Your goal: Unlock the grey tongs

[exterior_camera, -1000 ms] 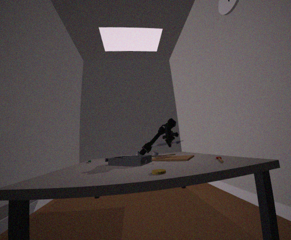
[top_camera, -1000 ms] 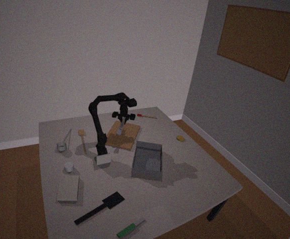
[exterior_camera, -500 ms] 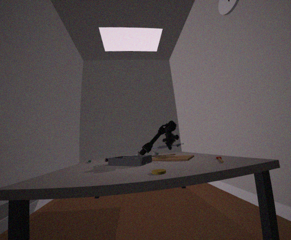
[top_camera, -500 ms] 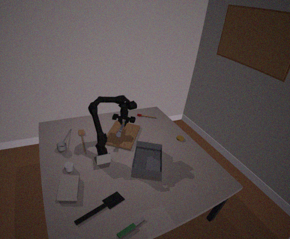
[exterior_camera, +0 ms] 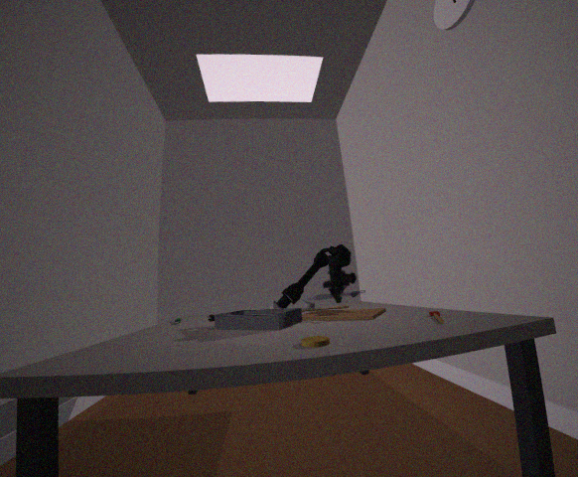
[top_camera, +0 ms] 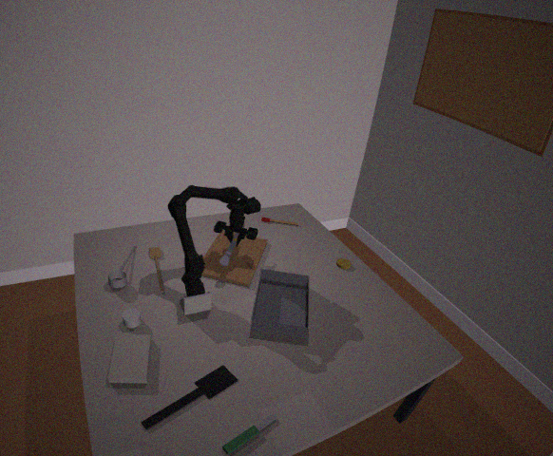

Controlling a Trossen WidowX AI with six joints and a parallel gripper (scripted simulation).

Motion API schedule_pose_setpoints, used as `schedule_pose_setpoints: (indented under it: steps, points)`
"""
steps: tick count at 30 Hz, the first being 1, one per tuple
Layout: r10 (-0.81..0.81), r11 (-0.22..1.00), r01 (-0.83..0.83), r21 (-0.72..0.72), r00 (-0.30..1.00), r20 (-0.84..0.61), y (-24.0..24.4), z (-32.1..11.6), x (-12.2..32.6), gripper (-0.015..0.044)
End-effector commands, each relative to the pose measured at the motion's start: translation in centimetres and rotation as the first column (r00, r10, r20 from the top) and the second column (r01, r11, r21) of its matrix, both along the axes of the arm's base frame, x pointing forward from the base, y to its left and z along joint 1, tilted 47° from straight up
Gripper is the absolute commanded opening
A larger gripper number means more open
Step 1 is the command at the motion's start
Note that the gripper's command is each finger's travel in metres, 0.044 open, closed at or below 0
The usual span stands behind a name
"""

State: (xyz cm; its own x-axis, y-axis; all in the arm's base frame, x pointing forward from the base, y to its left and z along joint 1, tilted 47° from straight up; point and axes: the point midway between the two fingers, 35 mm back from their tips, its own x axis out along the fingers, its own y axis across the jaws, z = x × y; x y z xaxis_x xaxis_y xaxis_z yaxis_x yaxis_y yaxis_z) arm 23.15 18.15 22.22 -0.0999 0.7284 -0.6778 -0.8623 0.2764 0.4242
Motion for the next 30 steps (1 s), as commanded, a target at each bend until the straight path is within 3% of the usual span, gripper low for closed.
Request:
schedule_pose_setpoints:
  steps: [1,11,30]
  points:
    - [-0.006,1.0,0.006,-0.006,1.0,-0.009,0.33,-0.45,-0.09,-0.015]
    - [-0.006,1.0,0.006,-0.006,1.0,-0.022,0.95,-1.0,-0.3,-0.015]
    - [0.002,1.0,-0.002,-0.001,1.0,-0.021,0.98,-0.9,-0.33,0.0349]
